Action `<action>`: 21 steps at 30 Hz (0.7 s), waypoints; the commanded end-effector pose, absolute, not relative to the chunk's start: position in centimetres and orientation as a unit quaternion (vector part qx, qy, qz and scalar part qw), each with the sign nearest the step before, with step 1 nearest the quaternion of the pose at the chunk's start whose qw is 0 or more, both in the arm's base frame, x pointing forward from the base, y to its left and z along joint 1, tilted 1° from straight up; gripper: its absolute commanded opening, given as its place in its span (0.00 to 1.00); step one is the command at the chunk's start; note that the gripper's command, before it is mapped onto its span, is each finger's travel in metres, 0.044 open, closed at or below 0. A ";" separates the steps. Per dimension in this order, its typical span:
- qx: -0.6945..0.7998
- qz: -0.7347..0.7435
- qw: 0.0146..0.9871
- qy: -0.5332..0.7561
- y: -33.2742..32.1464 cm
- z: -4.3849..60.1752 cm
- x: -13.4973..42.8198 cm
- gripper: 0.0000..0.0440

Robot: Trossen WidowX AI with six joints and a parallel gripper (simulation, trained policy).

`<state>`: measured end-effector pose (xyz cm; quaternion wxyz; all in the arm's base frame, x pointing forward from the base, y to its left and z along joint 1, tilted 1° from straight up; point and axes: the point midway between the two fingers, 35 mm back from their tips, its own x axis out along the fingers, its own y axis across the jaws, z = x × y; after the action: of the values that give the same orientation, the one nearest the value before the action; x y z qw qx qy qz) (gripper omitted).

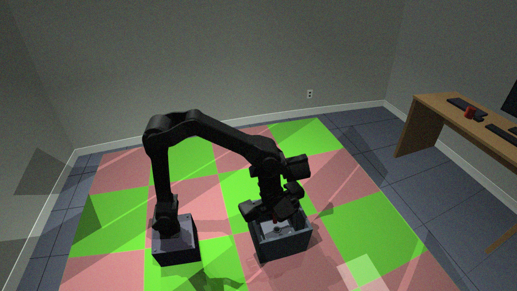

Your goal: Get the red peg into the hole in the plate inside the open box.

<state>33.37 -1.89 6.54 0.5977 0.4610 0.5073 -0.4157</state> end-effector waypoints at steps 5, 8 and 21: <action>0.453 -0.411 0.596 0.521 -2.2 4.6 33.8 0.00; 0.448 -0.410 0.597 0.524 -2.3 3.9 34.0 0.00; 0.426 -0.409 0.589 0.552 -2.5 2.2 34.1 0.26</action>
<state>34.19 -2.59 2.71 0.5951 0.4306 0.5406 -0.4101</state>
